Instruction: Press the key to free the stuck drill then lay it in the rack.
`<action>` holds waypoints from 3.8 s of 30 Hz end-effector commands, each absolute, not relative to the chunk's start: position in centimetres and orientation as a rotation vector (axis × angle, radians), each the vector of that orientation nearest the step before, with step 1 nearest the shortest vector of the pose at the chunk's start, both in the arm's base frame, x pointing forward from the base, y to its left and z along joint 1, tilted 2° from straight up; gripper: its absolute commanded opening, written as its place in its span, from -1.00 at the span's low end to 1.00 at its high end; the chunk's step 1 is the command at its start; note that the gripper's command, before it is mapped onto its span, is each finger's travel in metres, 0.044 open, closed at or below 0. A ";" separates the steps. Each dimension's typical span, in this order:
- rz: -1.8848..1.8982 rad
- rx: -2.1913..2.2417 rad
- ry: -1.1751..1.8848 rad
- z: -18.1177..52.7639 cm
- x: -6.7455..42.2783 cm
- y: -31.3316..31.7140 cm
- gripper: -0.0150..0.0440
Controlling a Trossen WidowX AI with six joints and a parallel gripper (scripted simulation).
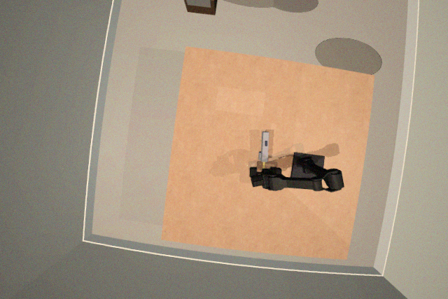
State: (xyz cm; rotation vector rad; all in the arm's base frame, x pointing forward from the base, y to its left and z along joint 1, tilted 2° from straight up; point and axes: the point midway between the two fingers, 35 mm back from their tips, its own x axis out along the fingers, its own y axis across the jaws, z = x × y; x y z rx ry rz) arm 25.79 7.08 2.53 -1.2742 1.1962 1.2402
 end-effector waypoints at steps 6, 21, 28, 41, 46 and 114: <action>1.244 -1.278 1.201 2.4 25.8 6.7 1.00; 1.244 -1.278 1.201 2.3 25.9 6.2 1.00; 1.244 -1.279 1.201 2.3 25.8 6.1 1.00; 1.244 -1.279 1.201 2.2 25.8 5.9 1.00; 1.244 -1.279 1.201 2.2 25.8 5.9 1.00; 1.246 -1.276 1.199 2.3 25.7 10.2 -0.49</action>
